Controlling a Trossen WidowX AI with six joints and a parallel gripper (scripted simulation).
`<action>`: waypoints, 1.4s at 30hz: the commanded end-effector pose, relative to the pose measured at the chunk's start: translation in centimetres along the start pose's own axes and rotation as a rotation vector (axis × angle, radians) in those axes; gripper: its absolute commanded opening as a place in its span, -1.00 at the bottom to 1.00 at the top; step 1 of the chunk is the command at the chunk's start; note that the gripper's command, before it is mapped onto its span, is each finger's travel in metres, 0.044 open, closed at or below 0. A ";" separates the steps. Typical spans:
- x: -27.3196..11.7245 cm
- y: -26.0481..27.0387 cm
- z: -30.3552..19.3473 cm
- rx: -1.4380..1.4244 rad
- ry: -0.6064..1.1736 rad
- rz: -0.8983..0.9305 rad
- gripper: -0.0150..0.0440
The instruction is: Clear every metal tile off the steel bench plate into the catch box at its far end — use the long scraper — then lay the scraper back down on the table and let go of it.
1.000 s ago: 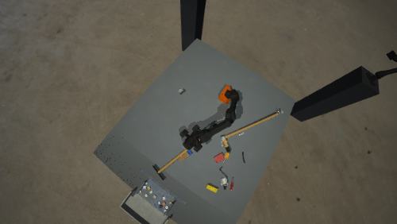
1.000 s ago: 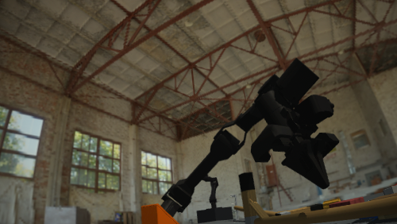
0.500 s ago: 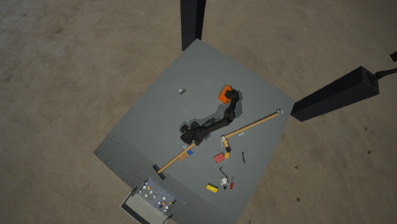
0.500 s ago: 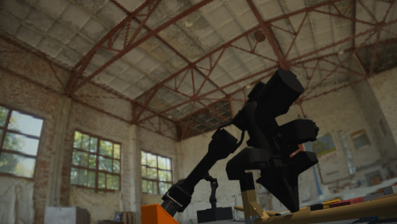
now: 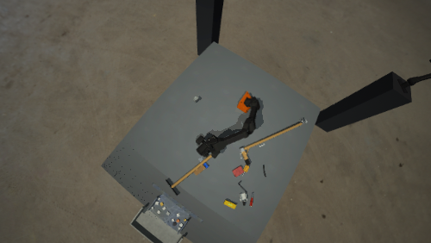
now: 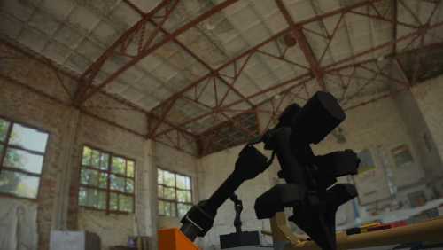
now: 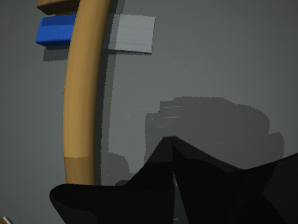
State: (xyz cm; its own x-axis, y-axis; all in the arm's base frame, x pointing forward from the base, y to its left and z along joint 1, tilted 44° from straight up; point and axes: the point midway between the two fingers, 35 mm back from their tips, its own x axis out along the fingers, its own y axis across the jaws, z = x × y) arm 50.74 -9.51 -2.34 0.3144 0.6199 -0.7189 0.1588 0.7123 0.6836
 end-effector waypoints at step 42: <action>0.3 4.0 1.1 0.003 -0.004 -0.001 -0.49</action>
State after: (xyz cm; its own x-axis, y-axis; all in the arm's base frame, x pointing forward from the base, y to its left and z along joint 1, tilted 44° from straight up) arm 52.31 -6.87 0.05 0.3153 0.6228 -0.7160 0.1592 0.7091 0.6869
